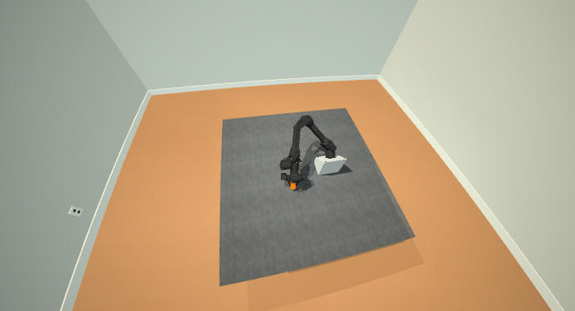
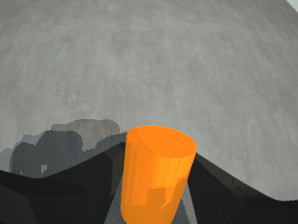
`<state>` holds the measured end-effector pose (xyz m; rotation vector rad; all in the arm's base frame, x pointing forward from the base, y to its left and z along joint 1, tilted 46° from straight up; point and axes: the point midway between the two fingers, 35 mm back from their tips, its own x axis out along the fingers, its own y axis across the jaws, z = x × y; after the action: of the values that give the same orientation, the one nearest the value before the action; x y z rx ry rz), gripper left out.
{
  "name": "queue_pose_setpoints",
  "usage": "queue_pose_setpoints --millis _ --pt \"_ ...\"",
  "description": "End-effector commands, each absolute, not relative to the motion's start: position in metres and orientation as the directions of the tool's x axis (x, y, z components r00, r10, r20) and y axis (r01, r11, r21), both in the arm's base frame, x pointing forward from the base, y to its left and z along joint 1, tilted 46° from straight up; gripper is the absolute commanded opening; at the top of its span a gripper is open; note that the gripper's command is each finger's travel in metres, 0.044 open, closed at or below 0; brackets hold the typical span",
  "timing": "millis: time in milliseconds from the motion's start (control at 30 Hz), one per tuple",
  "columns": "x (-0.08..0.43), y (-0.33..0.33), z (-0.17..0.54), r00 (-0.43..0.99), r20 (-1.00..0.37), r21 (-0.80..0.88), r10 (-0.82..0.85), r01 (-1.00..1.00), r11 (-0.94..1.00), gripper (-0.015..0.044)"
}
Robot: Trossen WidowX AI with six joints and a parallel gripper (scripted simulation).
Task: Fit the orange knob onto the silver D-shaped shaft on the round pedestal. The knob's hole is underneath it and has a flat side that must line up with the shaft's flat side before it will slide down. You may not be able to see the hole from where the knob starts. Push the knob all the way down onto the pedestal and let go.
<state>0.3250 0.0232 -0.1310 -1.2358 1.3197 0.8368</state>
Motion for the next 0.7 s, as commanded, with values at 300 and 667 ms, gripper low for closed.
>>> queue_pose_setpoints --millis 300,667 --pt "0.322 0.016 -0.122 0.171 -0.984 -0.177 -0.044 -0.962 0.207 0.0181" --pt "0.319 0.010 -0.117 0.196 -0.978 -0.177 0.075 -0.962 0.206 0.0181"
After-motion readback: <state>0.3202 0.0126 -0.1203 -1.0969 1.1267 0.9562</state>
